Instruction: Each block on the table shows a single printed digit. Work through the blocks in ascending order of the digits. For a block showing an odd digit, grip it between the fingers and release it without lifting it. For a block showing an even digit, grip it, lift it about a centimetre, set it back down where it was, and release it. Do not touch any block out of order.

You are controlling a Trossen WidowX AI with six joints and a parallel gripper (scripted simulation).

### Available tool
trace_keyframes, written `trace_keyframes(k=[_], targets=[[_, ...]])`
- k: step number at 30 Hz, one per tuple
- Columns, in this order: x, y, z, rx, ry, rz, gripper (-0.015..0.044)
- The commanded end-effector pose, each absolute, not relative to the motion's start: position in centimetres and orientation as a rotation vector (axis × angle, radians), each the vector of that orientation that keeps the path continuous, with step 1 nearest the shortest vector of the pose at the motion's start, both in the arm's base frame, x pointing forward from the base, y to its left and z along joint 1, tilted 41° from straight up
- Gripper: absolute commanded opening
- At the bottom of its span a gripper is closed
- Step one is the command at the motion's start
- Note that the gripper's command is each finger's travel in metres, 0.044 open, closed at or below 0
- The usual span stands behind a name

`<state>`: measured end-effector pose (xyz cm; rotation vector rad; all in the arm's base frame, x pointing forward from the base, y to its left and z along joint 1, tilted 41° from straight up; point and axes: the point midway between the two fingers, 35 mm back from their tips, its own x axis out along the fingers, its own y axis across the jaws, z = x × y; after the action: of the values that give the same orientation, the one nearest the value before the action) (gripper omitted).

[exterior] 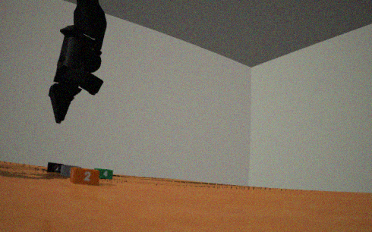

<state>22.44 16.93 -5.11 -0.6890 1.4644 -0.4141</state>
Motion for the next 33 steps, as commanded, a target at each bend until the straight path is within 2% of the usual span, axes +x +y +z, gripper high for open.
trace_keyframes(k=[1,2,13,19,26,32,33], targets=[[22.4,17.7,-3.7,-0.674,1.465,-0.418,0.0138],[22.4,17.7,-3.7,-0.674,1.465,-0.418,0.012],[23.6,16.4,-2.1,-0.668,1.473,-0.403,0.012],[27.1,9.8,4.4,-0.652,1.488,-0.361,0.012],[27.9,0.5,11.5,-0.678,1.463,-0.417,0.012],[27.6,-0.7,12.4,-0.684,1.462,-0.428,0.012],[27.7,-0.9,12.2,-0.684,1.462,-0.428,0.0146]])
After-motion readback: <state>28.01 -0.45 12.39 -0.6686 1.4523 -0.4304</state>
